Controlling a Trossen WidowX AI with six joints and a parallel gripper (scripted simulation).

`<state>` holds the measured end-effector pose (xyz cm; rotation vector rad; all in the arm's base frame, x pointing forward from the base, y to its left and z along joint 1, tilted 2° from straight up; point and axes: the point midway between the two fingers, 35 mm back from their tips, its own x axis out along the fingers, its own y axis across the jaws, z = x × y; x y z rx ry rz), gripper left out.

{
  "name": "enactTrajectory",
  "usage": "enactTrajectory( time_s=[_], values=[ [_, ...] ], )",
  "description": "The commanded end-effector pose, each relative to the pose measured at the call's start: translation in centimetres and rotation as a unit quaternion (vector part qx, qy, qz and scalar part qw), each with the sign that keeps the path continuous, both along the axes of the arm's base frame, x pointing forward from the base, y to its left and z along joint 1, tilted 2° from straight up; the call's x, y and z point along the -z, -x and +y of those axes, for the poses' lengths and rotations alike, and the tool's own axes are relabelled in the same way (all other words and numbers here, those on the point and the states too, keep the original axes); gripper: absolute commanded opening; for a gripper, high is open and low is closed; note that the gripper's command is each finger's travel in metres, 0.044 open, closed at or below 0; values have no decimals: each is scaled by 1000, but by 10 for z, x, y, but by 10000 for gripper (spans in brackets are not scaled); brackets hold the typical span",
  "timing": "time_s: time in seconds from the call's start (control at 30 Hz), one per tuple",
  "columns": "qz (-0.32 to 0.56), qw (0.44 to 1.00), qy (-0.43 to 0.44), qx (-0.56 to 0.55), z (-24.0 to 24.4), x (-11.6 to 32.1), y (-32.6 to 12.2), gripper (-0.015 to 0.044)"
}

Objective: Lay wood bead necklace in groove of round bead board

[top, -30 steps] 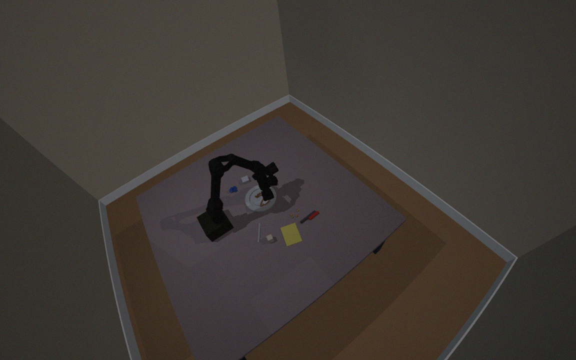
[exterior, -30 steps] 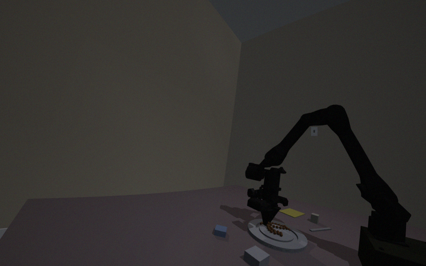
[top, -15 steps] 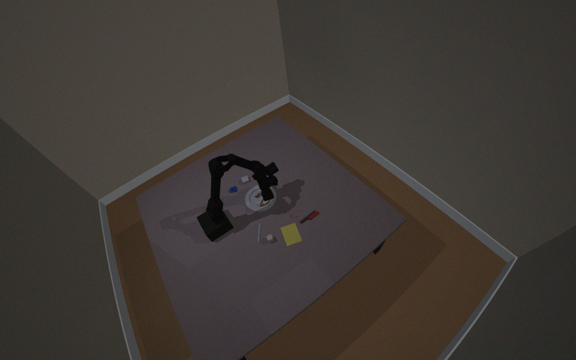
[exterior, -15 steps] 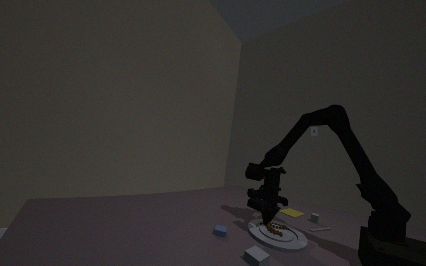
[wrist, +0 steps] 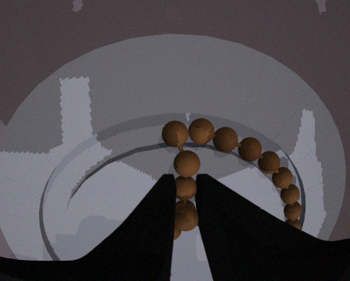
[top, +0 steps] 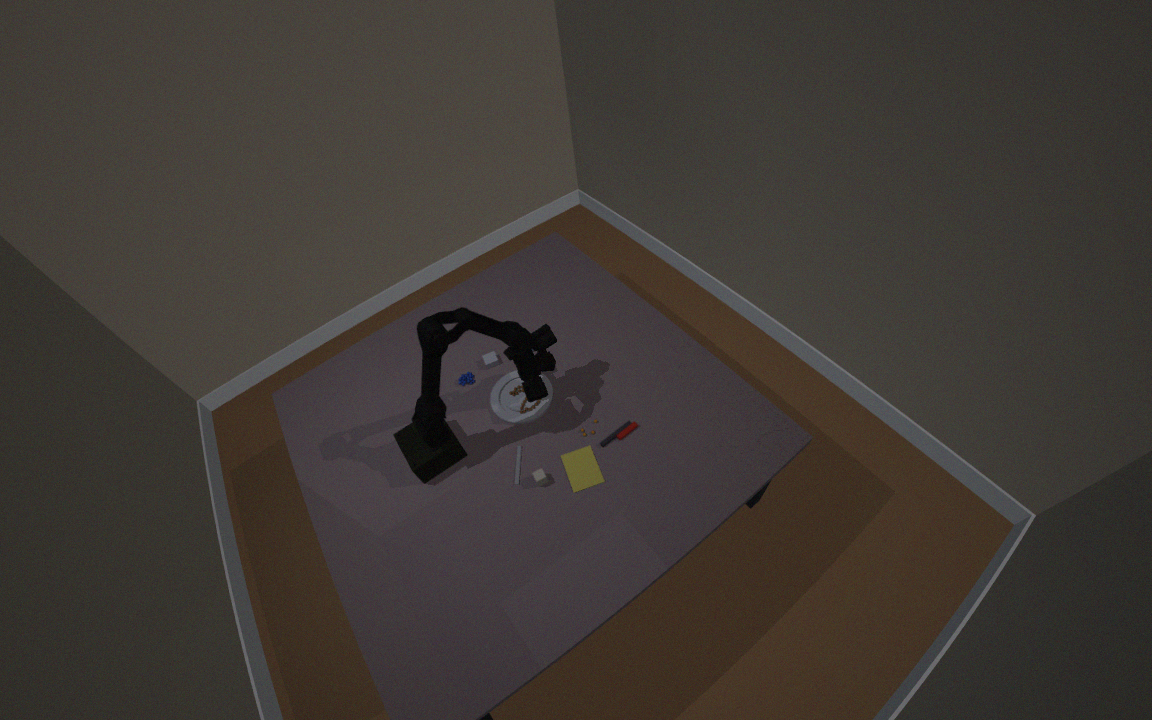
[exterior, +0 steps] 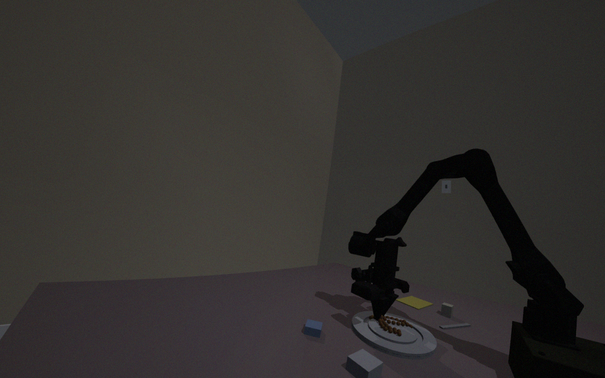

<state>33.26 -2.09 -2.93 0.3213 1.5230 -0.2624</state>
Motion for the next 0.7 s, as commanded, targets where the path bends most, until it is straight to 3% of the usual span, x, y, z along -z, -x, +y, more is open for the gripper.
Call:
enactTrajectory(
  time_s=[0.0,0.67],
  values=[
    [0,1000,0,0,0,0,0,0],
    [0,1000,-2,-2,8,-16,-11,0]
  ],
)
